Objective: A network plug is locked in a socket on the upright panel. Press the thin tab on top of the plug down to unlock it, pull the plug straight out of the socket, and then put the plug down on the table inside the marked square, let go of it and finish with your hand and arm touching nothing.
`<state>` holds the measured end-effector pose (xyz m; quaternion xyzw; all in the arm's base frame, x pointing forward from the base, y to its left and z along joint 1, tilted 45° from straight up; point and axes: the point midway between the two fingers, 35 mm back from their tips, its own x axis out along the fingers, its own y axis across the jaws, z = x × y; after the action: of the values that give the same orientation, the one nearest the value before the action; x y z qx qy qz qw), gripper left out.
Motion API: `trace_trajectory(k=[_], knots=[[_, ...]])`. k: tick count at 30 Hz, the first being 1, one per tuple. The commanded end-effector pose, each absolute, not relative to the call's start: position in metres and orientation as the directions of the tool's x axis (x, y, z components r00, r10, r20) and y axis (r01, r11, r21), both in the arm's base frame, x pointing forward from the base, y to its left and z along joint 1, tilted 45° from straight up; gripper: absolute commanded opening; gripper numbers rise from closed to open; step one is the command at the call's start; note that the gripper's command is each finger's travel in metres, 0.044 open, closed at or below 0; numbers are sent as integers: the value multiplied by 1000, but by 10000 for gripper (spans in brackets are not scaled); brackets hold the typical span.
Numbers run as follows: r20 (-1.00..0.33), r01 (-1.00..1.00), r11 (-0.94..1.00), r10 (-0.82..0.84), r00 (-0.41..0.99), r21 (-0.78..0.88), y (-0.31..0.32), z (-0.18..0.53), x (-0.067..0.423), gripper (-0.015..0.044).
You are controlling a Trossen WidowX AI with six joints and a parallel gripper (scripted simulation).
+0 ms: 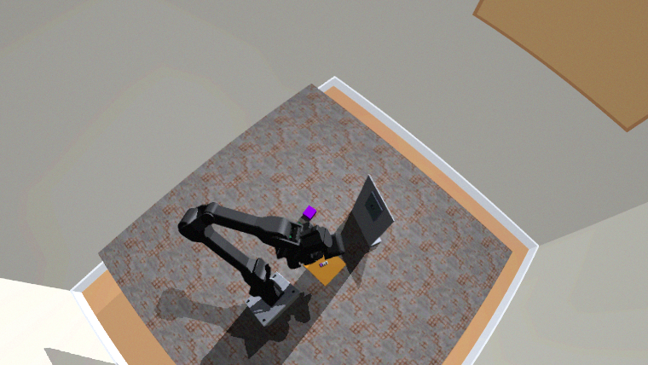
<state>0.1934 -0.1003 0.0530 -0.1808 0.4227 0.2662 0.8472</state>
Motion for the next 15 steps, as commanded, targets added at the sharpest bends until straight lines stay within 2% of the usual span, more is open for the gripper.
trace_trajectory(k=[1, 2, 13, 15], knots=[[-808, -605, 791, 298, 508, -88, -106, 62, 191, 156], [-808, -605, 791, 299, 508, -88, -107, 63, 191, 156], [-808, -605, 791, 299, 508, -88, -107, 63, 191, 440], [-808, -605, 791, 299, 508, -88, -107, 63, 191, 440]])
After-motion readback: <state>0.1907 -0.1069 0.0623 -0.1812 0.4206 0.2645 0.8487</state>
